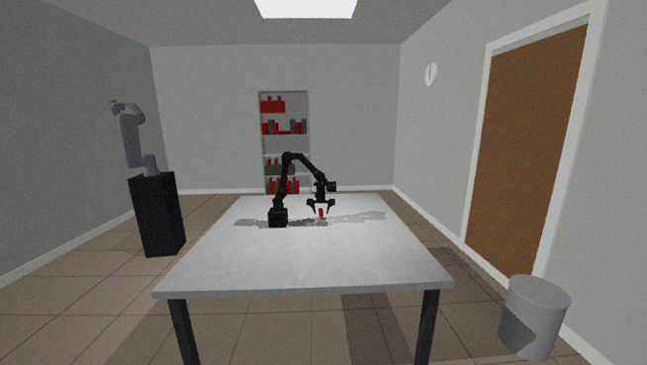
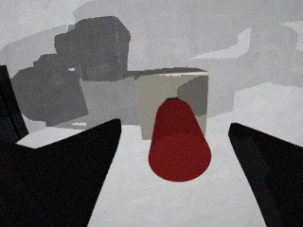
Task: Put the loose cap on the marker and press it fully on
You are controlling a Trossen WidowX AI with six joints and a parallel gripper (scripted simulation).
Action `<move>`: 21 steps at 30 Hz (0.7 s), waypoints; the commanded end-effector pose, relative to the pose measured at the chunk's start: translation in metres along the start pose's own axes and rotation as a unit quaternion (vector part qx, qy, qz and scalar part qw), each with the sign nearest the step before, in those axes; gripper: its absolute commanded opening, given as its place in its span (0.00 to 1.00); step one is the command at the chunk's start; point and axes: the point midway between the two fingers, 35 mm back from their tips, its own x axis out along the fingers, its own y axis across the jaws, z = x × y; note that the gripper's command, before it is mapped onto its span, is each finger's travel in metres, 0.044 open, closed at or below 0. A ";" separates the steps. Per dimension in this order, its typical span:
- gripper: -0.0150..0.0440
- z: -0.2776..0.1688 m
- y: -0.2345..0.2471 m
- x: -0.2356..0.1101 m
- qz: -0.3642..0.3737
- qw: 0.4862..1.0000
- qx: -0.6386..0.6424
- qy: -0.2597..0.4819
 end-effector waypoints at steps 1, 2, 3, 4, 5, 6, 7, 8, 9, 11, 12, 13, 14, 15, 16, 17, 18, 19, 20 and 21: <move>1.00 0.000 -0.001 -0.003 0.000 1.000 0.000 0.000; 1.00 0.000 -0.002 -0.012 0.000 1.000 0.000 0.000; 1.00 0.000 -0.003 -0.027 0.000 1.000 0.000 0.000; 1.00 0.000 -0.003 -0.047 0.000 1.000 0.000 0.000; 1.00 0.000 -0.002 -0.063 0.000 1.000 0.000 0.000; 1.00 0.000 -0.001 -0.072 0.000 1.000 0.000 0.000; 1.00 0.000 0.000 -0.075 0.000 1.000 0.000 0.000; 1.00 0.000 0.000 -0.075 0.000 1.000 0.000 0.000; 1.00 0.000 0.000 -0.075 0.000 1.000 0.000 0.000; 0.96 0.000 0.000 -0.075 0.000 1.000 0.008 0.000; 0.91 0.000 0.000 -0.075 0.000 0.999 0.032 0.000; 0.87 0.000 0.000 -0.074 0.000 0.997 0.072 0.000; 0.82 0.000 0.000 -0.074 0.000 0.993 0.121 0.000; 0.78 0.000 0.000 -0.073 -0.001 0.985 0.170 0.000; 0.73 0.001 0.000 -0.072 -0.001 0.976 0.218 0.000; 0.69 0.001 0.001 -0.072 -0.001 0.964 0.265 0.000; 0.64 0.001 0.001 -0.071 -0.001 0.950 0.312 0.000; 0.60 0.001 0.001 -0.071 -0.001 0.934 0.359 0.000; 0.56 0.001 0.001 -0.070 -0.001 0.915 0.404 0.000; 0.51 0.001 0.001 -0.069 -0.001 0.894 0.448 0.000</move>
